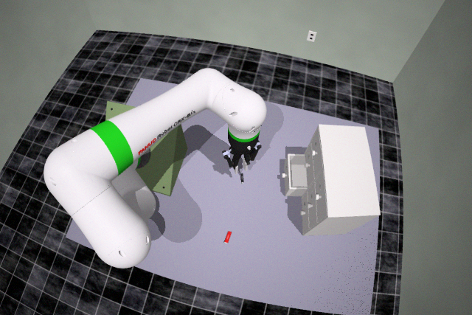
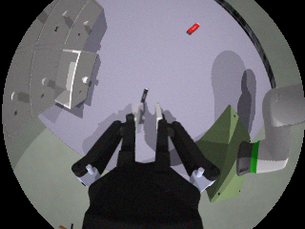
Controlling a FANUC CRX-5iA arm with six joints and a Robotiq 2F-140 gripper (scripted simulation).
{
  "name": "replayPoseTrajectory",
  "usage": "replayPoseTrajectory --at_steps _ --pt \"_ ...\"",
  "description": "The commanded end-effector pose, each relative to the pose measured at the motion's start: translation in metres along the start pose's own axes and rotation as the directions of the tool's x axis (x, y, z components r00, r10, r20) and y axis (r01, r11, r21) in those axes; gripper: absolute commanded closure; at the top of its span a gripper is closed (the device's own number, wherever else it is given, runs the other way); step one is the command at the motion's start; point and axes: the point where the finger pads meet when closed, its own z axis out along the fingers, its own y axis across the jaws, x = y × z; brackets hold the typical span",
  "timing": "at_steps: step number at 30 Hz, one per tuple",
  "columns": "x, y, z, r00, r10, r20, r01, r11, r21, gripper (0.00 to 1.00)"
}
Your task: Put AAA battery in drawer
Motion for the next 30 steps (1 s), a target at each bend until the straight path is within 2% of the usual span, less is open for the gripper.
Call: replayPoseTrajectory --at_steps 1,15,30 --pt "0.002 -0.004 0.010 0.996 0.094 -0.004 -0.094 0.996 0.003 0.80" --pt "0.004 -0.010 0.026 0.970 0.244 -0.003 -0.244 0.970 0.004 0.80" --pt "0.004 -0.011 0.029 0.962 0.271 -0.003 -0.271 0.962 0.004 0.80"
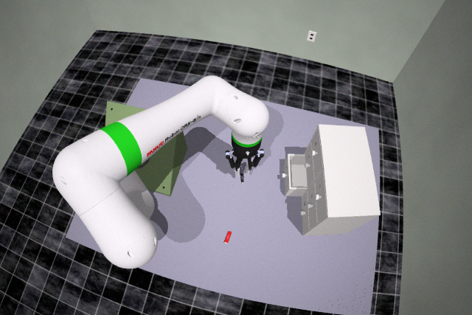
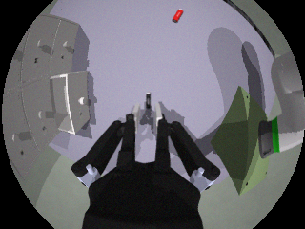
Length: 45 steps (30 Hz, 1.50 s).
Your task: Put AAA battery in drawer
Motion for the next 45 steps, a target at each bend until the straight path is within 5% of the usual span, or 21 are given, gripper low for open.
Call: replayPoseTrajectory --at_steps 1,45 --pt "0.000 0.000 0.000 1.000 0.000 0.000 0.000 1.000 0.000 0.80" --pt "0.000 0.000 0.013 1.000 0.000 0.000 0.000 1.000 0.000 0.85"
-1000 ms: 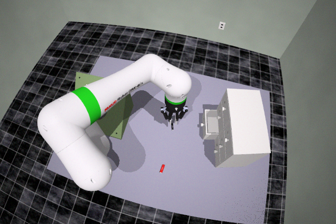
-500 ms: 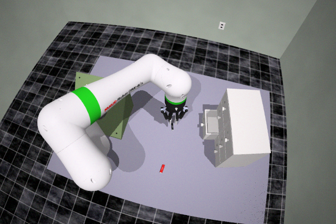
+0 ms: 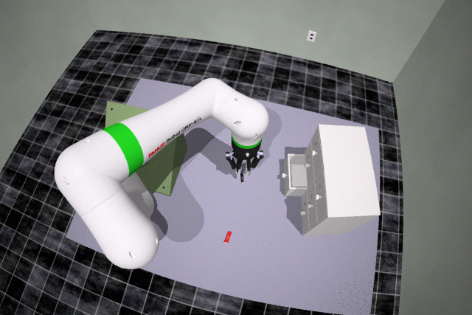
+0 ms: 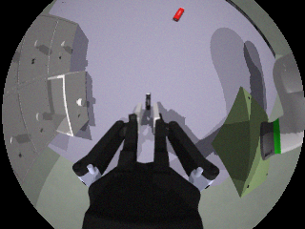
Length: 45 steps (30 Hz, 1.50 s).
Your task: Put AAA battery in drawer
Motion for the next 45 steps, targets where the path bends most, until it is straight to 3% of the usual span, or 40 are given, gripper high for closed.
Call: replayPoseTrajectory --at_steps 1,19,45 --pt "0.000 0.000 0.005 1.000 0.000 0.000 0.000 1.000 0.000 0.85" --pt "0.000 0.000 0.040 1.000 0.000 0.000 0.000 1.000 0.001 0.85" --pt "0.000 0.000 0.042 1.000 0.000 0.000 0.000 1.000 0.000 0.85"
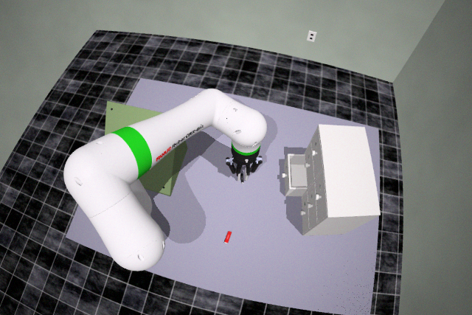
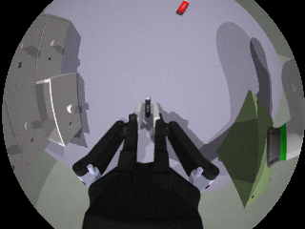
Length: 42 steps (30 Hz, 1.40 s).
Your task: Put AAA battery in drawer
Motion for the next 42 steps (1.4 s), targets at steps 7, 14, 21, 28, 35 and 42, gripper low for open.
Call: replayPoseTrajectory --at_steps 7,14,21,28,35,42 --pt "0.000 0.000 0.002 1.000 0.000 0.000 0.000 1.000 0.000 0.85" --pt "0.000 0.000 0.013 1.000 0.000 0.000 0.000 1.000 0.000 0.85" --pt "0.000 0.000 0.017 1.000 0.000 0.000 0.000 1.000 0.000 0.85" --pt "0.000 0.000 0.017 1.000 0.000 0.000 0.000 1.000 0.000 0.85" --pt "0.000 0.000 0.017 1.000 0.000 0.000 0.000 1.000 0.000 0.85" --pt "0.000 0.000 0.017 1.000 0.000 0.000 0.000 1.000 0.000 0.85"
